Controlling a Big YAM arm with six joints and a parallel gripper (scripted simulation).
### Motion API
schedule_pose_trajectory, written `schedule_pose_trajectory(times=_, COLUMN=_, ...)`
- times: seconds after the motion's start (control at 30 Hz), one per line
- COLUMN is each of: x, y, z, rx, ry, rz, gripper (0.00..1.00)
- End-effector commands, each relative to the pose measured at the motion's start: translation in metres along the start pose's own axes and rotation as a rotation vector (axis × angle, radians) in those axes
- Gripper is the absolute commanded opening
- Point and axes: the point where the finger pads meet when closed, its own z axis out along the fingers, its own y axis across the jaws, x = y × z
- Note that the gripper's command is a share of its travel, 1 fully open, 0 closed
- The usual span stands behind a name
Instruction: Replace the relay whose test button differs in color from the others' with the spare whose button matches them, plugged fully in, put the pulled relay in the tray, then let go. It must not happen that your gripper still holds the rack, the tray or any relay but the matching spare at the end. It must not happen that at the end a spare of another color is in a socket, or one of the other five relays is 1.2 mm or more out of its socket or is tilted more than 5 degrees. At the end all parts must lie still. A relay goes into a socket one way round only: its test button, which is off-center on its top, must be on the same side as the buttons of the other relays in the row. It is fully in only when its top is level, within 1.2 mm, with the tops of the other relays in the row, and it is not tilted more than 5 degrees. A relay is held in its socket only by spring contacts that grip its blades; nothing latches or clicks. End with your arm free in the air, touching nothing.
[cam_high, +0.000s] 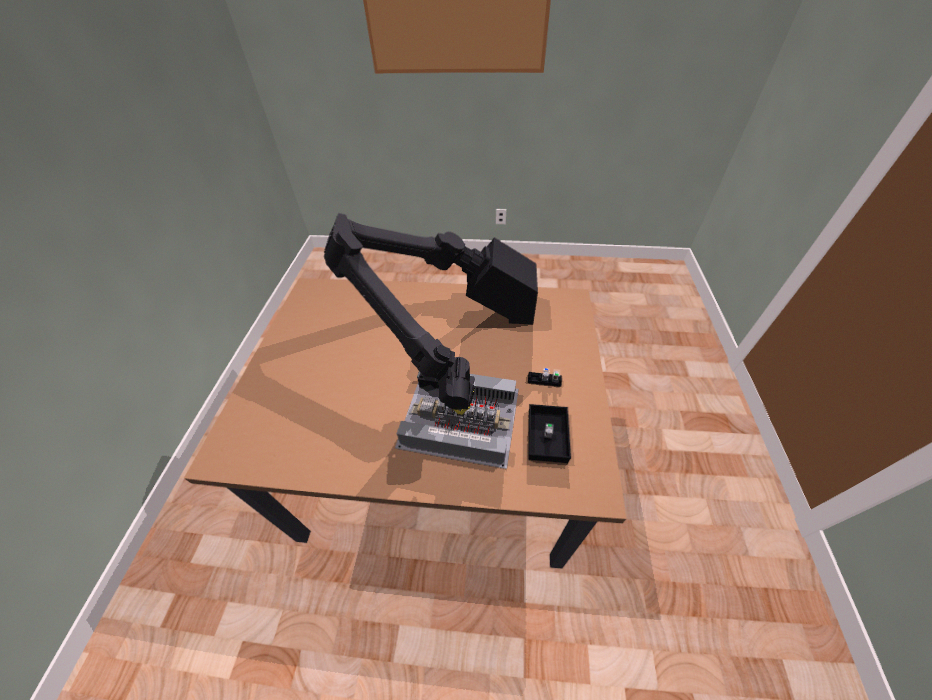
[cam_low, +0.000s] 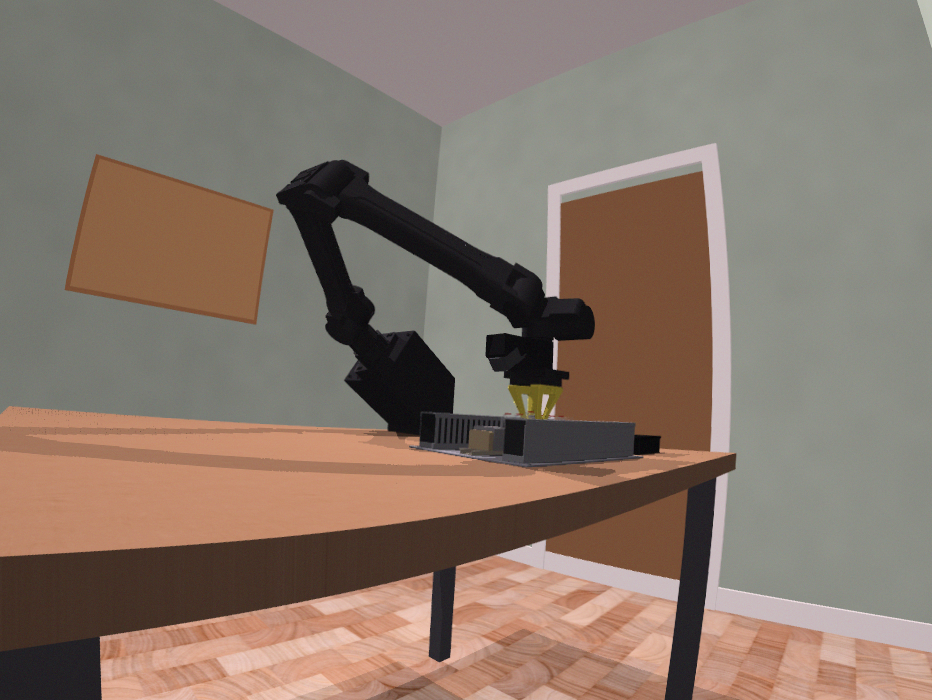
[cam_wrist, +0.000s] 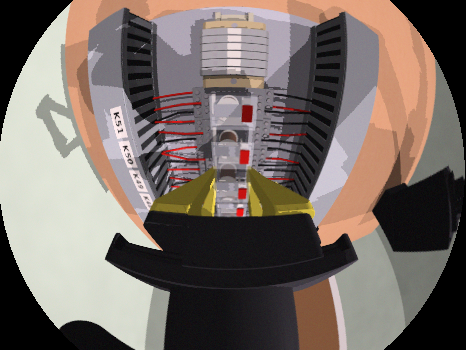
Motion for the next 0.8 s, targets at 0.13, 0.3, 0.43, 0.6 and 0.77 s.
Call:
schedule_pose_trajectory(times=0.13, x=-0.0033, y=0.0012, z=0.0139, rx=0.015, ry=-0.005, rz=0.013, gripper=0.0)
schedule_pose_trajectory(times=0.3, x=-0.0031, y=0.0002, z=0.0169, rx=0.016, ry=-0.004, rz=0.011, gripper=0.0)
schedule_pose_trajectory(times=0.43, x=-0.0032, y=0.0012, z=0.0182, rx=0.014, ry=-0.004, rz=0.012, gripper=0.0)
schedule_pose_trajectory(times=0.6, x=-0.0034, y=0.0022, z=0.0181, rx=0.013, ry=-0.003, rz=0.014, gripper=0.0)
schedule_pose_trajectory(times=0.77, x=-0.0035, y=0.0031, z=0.0179, rx=0.013, ry=-0.002, rz=0.015, gripper=0.0)
